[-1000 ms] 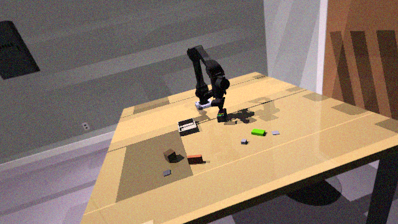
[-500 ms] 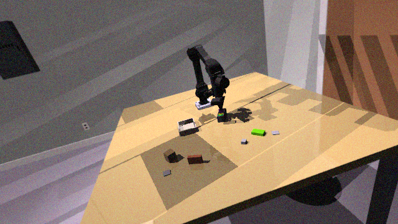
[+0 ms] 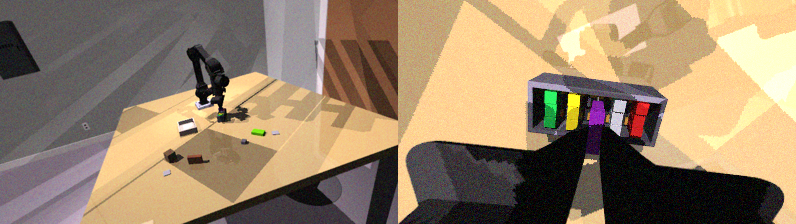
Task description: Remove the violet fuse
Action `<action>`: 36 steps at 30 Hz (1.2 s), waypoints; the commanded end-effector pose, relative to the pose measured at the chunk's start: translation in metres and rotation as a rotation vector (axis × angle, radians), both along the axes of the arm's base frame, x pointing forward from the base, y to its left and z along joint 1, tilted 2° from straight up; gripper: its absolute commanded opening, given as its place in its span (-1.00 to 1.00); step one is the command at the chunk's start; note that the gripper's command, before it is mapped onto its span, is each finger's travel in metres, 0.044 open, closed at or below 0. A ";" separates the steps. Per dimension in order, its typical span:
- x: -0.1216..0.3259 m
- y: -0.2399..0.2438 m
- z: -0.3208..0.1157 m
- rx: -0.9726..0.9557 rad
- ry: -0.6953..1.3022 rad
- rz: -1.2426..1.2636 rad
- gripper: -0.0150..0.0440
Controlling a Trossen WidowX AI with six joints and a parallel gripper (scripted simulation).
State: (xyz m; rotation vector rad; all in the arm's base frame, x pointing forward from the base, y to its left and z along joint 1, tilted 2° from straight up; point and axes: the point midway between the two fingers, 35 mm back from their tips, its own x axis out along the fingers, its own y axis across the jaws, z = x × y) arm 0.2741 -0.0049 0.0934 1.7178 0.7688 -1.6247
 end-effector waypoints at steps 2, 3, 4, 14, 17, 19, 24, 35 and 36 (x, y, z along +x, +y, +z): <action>0.000 0.000 0.003 -0.003 -0.001 -0.002 -0.49; 0.000 0.000 0.004 -0.003 -0.001 -0.002 -0.49; 0.000 0.000 0.004 -0.003 -0.001 -0.002 -0.49; -0.001 0.000 0.009 -0.004 -0.001 -0.002 -0.49; -0.001 0.000 0.013 -0.004 -0.001 -0.002 -0.49; -0.001 0.000 0.016 -0.004 -0.001 -0.002 -0.49; -0.002 0.000 0.024 -0.004 -0.001 -0.002 -0.49; 0.000 -0.012 0.032 -0.005 0.000 -0.002 -0.49; 0.001 -0.016 0.032 -0.005 0.000 -0.002 -0.49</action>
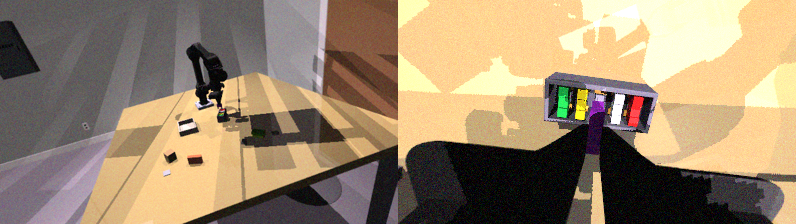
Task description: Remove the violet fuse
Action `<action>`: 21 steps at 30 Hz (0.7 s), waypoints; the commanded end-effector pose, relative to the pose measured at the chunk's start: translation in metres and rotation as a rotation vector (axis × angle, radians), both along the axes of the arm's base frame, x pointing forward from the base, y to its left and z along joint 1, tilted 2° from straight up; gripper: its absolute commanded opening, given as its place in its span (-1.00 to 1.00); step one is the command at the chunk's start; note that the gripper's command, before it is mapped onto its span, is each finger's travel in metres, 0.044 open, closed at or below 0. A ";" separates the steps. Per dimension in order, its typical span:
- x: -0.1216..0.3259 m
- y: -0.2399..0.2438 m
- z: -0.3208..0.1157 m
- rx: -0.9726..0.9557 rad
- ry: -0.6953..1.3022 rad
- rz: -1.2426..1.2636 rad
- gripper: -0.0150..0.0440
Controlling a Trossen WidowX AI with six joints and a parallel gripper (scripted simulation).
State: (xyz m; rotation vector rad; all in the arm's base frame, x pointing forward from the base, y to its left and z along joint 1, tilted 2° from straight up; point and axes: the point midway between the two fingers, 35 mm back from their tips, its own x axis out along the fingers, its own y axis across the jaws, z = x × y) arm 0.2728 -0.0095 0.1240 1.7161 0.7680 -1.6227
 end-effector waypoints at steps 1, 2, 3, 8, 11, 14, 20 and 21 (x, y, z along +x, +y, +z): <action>0.003 -0.016 0.001 -0.004 0.001 -0.003 -0.49; 0.004 -0.021 0.002 -0.004 0.001 -0.003 -0.49; 0.004 -0.026 0.002 -0.005 0.001 -0.003 -0.49; 0.006 -0.051 0.003 -0.007 0.002 -0.003 -0.49; 0.006 -0.066 0.003 -0.008 0.002 -0.004 -0.49; 0.005 -0.081 0.004 -0.010 0.002 -0.004 -0.49; 0.000 -0.111 0.004 -0.012 0.003 -0.004 -0.49; -0.001 -0.116 0.004 -0.013 0.003 -0.004 -0.49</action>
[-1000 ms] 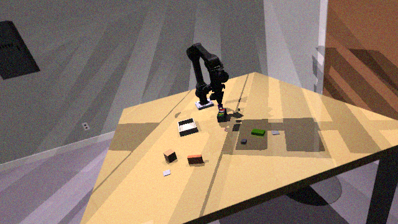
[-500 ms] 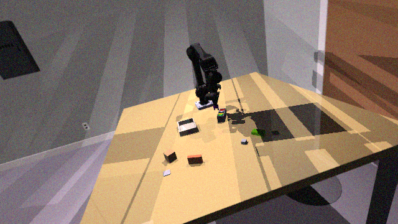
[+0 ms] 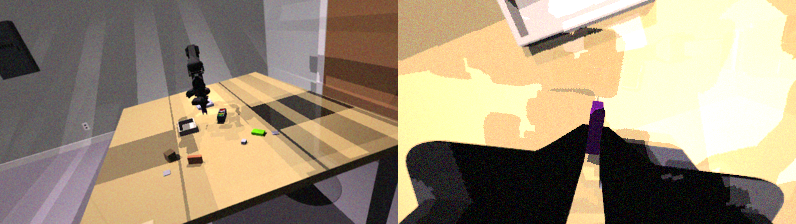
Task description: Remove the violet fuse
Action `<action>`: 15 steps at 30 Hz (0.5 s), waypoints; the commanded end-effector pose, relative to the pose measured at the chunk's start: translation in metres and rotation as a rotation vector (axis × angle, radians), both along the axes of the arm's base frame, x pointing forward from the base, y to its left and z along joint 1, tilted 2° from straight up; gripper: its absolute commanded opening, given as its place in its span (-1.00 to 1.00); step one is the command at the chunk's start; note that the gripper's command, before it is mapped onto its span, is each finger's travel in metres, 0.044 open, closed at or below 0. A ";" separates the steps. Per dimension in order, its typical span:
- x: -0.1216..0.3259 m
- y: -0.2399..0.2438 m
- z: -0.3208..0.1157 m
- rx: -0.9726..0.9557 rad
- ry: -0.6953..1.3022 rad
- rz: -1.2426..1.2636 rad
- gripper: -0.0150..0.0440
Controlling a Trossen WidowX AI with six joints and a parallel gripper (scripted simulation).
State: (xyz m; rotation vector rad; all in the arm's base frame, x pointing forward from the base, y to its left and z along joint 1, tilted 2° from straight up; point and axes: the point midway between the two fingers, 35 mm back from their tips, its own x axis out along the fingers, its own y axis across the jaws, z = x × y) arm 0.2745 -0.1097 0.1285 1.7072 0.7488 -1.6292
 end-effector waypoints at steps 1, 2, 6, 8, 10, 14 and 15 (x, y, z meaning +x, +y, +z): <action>-0.004 -0.021 0.000 0.003 0.002 0.002 -0.49; -0.005 -0.026 0.000 0.003 0.002 0.002 -0.49; -0.011 -0.047 0.000 0.001 0.002 0.002 -0.49; -0.015 -0.057 0.000 0.000 0.003 0.002 -0.49; -0.019 -0.067 0.001 -0.001 0.003 0.002 -0.49; -0.028 -0.087 0.001 -0.004 0.003 0.002 -0.49; -0.030 -0.092 0.001 -0.004 0.003 0.002 -0.49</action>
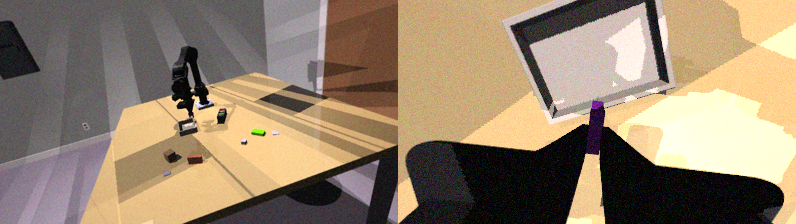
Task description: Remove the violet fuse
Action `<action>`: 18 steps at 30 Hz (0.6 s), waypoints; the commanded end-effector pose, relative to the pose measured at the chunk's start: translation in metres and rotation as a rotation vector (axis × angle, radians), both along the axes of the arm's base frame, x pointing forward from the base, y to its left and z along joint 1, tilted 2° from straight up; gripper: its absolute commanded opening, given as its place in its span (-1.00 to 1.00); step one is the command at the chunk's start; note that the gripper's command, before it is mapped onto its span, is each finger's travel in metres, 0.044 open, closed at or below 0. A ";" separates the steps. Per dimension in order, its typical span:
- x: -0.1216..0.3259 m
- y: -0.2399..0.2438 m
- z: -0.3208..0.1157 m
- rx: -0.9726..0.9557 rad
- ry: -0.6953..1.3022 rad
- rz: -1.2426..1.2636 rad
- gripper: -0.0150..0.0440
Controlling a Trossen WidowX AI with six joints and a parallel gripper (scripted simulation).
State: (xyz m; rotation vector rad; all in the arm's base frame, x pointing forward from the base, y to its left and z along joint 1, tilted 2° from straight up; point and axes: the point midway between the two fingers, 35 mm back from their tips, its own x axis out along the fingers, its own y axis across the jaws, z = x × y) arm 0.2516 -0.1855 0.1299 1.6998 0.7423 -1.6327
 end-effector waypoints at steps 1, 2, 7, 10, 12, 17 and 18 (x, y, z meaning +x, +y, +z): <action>-0.010 -0.021 0.000 0.003 0.001 0.002 -0.49; -0.013 -0.026 0.000 0.003 0.001 0.002 -0.49; -0.020 -0.037 0.000 0.001 0.001 0.002 -0.49; -0.020 -0.038 -0.001 0.001 0.001 0.002 -0.49; -0.019 -0.038 -0.004 0.001 0.001 0.002 -0.49; -0.019 -0.038 -0.012 0.001 0.001 0.002 -0.49; -0.019 -0.038 -0.014 0.001 0.001 0.002 -0.49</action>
